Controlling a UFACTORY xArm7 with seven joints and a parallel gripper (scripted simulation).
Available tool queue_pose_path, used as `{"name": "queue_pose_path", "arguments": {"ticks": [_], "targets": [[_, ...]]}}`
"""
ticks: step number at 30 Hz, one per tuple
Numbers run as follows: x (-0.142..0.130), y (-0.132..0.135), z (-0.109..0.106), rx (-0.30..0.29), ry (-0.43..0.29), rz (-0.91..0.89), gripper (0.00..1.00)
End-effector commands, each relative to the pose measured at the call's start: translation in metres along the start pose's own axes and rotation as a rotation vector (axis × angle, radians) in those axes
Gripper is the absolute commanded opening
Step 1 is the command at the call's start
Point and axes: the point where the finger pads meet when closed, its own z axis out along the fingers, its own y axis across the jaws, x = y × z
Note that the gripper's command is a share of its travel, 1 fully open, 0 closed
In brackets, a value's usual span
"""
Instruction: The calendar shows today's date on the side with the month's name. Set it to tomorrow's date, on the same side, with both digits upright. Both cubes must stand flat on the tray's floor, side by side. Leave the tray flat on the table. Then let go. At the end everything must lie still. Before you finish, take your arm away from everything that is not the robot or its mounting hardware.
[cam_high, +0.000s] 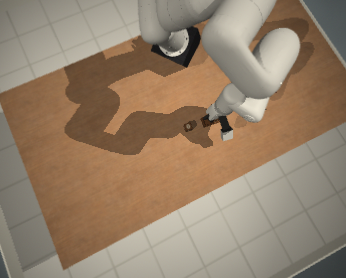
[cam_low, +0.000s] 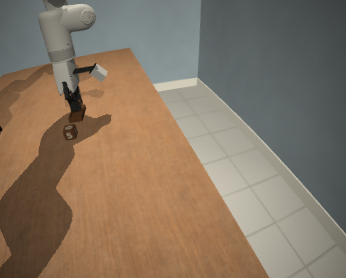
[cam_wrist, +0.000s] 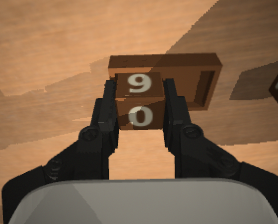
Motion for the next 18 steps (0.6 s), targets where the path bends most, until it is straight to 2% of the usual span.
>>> {"name": "queue_pose_path", "arguments": {"ticks": [1,6,18], "targets": [[0.001,-0.001,-0.002,0.002,0.001,0.000,0.29],[0.001,-0.001,-0.012,0.002,0.001,0.000,0.29],[0.000,-0.001,-0.091,0.002,0.001,0.000,0.29]]}}
